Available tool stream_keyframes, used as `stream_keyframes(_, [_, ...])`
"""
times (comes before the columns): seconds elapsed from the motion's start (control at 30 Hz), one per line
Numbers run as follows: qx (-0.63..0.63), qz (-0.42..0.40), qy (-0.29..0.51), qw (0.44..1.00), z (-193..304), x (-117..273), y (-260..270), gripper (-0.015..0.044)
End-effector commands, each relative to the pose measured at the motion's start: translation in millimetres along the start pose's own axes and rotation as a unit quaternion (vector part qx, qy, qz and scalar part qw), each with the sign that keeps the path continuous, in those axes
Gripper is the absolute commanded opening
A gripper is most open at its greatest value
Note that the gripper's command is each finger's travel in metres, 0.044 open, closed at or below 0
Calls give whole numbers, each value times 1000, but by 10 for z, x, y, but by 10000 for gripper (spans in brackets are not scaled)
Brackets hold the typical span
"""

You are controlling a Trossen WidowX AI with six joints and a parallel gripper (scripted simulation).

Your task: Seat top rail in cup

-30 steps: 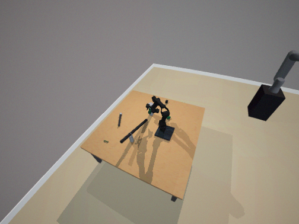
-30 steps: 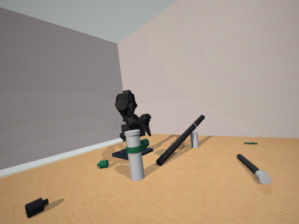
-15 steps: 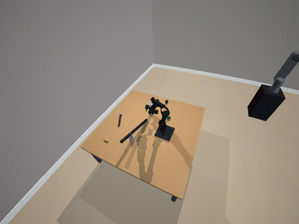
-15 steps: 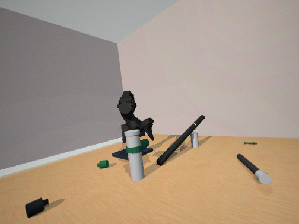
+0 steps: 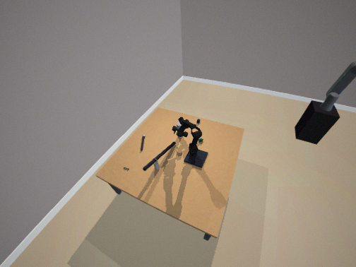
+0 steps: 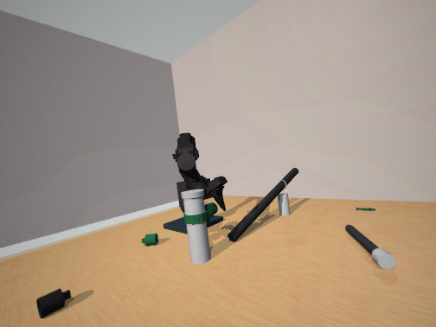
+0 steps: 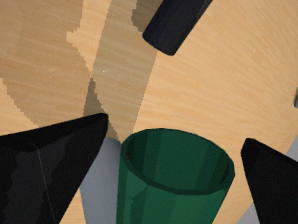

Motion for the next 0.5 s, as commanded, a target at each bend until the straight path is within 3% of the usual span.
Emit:
stream_keyframes(0.0, [-3, -2, 0, 1000, 0, -16, 12, 282])
stream_keyframes(0.2, [-3, -2, 0, 1000, 0, -16, 12, 125])
stream_keyframes(0.33, [-3, -2, 0, 1000, 0, -16, 12, 98])
stream_keyframes(0.47, [-13, -1, 6, 1000, -11, -27, -5, 0])
Point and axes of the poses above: the point midway between the two fingers, 35 mm back from their tips, its own x axis back along the fingers, its own y axis across the jaws, z = x × y, the point moved 7 cm from there along x, back along the fingers, and after that the axes turned 12 degrees about -x, right-handed, at the moved point
